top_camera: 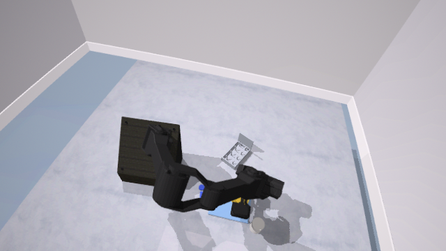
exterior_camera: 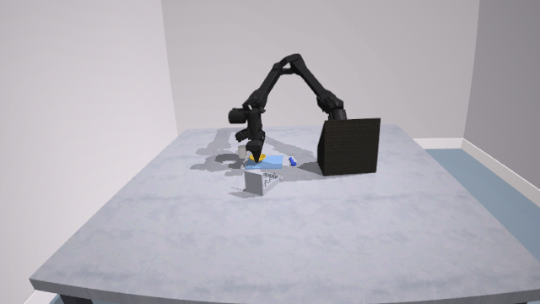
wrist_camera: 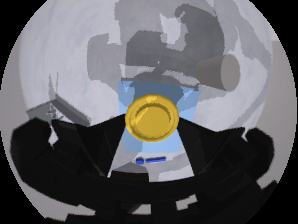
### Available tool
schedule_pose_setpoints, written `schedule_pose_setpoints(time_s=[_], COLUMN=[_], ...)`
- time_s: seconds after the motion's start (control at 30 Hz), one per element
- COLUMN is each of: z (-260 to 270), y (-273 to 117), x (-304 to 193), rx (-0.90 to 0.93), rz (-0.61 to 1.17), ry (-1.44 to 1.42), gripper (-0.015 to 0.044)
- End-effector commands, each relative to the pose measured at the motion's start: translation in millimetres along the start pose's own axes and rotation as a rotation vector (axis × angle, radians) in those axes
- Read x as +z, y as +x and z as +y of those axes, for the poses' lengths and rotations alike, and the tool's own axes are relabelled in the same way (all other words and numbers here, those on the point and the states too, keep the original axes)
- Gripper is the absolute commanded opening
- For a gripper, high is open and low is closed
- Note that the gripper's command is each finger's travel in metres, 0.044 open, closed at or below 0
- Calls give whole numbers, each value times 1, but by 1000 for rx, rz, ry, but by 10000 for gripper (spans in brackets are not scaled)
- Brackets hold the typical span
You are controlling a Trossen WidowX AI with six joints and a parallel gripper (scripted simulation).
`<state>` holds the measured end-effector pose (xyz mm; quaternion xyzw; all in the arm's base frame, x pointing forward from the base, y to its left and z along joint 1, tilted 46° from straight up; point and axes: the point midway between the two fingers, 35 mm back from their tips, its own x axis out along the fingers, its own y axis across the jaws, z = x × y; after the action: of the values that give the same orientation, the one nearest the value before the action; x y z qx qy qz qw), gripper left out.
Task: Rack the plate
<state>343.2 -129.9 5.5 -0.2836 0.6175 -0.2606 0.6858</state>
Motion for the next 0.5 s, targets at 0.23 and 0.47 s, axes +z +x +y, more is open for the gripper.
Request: schedule_pose_setpoints(time_s=[0.23, 0.47], z=[5, 9], y=[-66, -108], x=[11, 11], rx=[9, 8], rz=[-17, -16], ry=[13, 13], gripper=[0, 0])
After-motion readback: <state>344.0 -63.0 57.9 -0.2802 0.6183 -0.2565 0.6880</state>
